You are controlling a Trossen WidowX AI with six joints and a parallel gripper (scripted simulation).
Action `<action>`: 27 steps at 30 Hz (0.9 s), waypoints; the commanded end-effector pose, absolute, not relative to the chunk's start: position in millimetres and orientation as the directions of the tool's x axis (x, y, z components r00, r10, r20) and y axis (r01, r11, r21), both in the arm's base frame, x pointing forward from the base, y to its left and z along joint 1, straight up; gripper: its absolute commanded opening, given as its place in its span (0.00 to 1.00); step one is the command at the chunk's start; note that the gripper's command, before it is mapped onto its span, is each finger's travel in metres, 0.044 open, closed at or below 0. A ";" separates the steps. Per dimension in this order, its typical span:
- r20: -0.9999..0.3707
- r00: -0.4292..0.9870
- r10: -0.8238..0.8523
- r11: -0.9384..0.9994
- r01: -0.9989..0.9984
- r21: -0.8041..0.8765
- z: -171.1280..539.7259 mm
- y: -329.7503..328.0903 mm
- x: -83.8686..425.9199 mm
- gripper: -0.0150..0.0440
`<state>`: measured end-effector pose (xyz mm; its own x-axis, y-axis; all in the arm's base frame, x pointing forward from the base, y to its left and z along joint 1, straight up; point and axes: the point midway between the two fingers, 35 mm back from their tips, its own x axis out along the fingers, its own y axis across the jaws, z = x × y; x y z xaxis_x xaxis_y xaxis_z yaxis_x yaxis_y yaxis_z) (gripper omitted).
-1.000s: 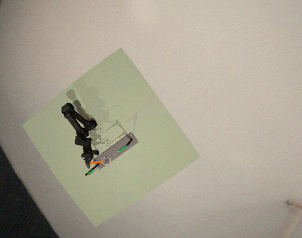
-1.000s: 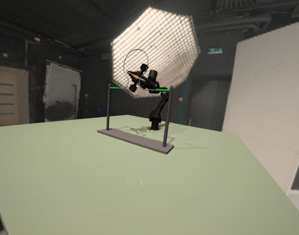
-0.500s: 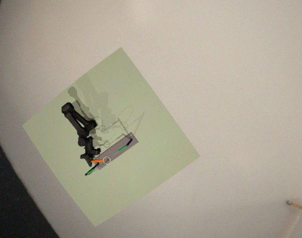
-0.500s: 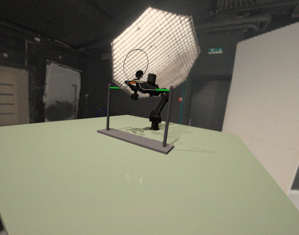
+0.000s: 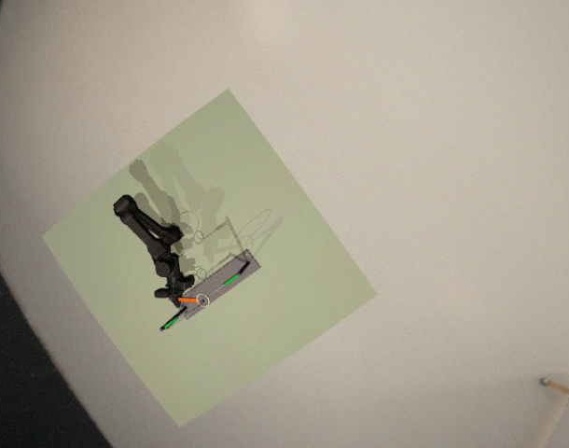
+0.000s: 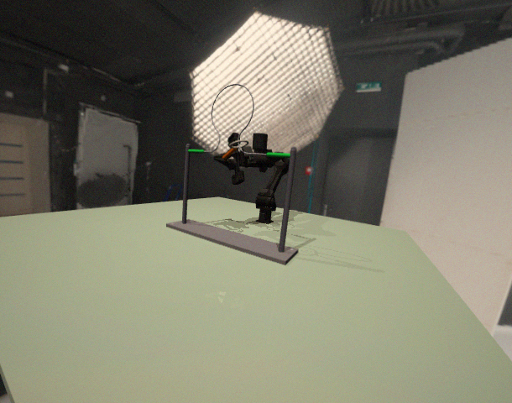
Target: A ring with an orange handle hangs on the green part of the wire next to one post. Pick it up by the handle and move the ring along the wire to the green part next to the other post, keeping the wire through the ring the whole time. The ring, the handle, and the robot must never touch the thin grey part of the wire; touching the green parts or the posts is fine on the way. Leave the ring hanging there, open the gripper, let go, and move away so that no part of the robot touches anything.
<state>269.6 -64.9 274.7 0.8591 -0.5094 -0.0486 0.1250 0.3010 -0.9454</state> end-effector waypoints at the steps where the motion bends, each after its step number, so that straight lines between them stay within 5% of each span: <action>1: -0.099 0.857 -0.506 0.387 0.123 -0.914 260.4 -60.1 269.5 0.00; 27: -0.312 0.901 -0.302 0.865 0.121 -0.487 187.1 6.5 280.9 0.00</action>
<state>280.7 -1.7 193.4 0.9029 -0.3178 -0.2894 0.1199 0.8328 -0.5404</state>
